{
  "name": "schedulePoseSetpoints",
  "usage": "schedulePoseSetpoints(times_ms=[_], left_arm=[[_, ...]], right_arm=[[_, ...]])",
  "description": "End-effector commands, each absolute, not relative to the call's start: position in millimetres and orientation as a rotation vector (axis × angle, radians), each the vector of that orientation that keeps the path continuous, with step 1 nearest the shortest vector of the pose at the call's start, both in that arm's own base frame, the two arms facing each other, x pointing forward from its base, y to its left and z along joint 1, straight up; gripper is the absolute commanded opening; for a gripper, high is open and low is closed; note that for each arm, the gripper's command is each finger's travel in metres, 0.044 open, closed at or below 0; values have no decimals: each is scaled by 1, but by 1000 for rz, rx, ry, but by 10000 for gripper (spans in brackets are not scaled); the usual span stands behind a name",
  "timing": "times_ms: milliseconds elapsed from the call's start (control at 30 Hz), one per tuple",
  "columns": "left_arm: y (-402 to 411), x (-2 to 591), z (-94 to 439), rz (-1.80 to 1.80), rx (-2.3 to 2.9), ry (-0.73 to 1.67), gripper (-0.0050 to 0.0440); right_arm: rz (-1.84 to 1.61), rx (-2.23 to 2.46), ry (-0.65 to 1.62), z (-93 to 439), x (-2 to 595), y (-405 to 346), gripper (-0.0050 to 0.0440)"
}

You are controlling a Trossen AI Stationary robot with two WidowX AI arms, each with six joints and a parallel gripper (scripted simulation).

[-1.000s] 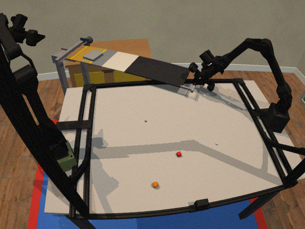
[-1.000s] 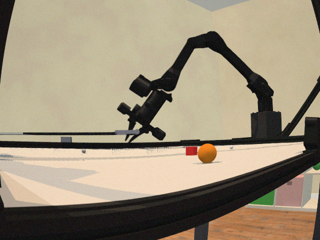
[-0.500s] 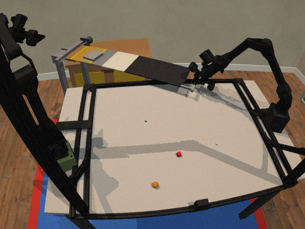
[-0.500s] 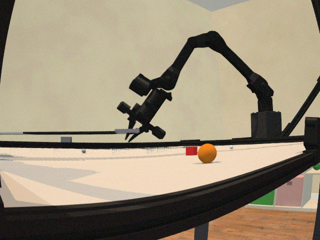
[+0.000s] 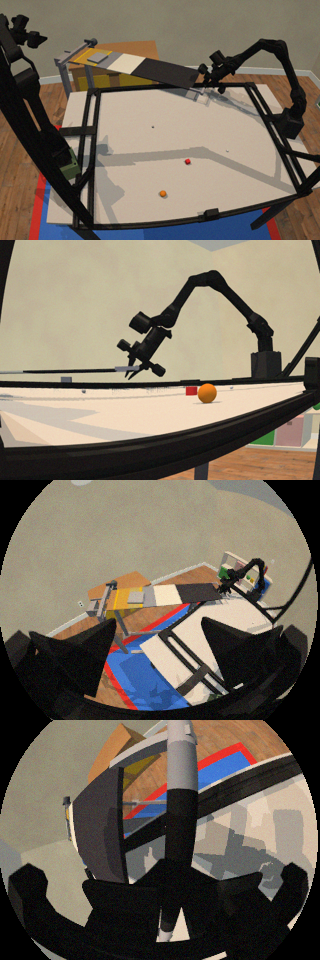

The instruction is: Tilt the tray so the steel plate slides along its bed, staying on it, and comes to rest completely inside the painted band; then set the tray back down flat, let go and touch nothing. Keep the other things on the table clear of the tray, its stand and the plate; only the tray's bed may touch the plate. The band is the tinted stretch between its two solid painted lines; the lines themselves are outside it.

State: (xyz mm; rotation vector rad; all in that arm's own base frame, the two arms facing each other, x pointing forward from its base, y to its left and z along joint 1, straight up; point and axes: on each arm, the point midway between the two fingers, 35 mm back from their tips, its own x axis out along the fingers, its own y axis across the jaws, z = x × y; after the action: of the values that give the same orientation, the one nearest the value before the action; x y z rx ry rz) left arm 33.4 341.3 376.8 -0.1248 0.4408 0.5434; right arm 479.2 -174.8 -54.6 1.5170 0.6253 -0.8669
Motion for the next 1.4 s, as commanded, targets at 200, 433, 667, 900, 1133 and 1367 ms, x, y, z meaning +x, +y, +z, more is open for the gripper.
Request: schedulePoseSetpoints(times_ms=[200, 433, 667, 900, 1133, 1367], left_arm=[[341, 34, 377, 541, -124, 440, 440], [341, 34, 377, 541, -124, 440, 440], [341, 34, 377, 541, -124, 440, 440], [341, 34, 377, 541, -124, 440, 440], [341, 34, 377, 541, -124, 440, 440], [341, 34, 377, 541, -124, 440, 440]], right_arm=[[-874, 1515, 629, -44, 476, -175, 0], [-872, 1515, 628, -38, 476, -175, 0], [-870, 1515, 626, -33, 477, -175, 0], [-869, 1516, 625, -29, 477, -175, 0], [-867, 1516, 622, -23, 477, -176, 0], [-865, 1517, 620, -19, 477, -176, 0]])
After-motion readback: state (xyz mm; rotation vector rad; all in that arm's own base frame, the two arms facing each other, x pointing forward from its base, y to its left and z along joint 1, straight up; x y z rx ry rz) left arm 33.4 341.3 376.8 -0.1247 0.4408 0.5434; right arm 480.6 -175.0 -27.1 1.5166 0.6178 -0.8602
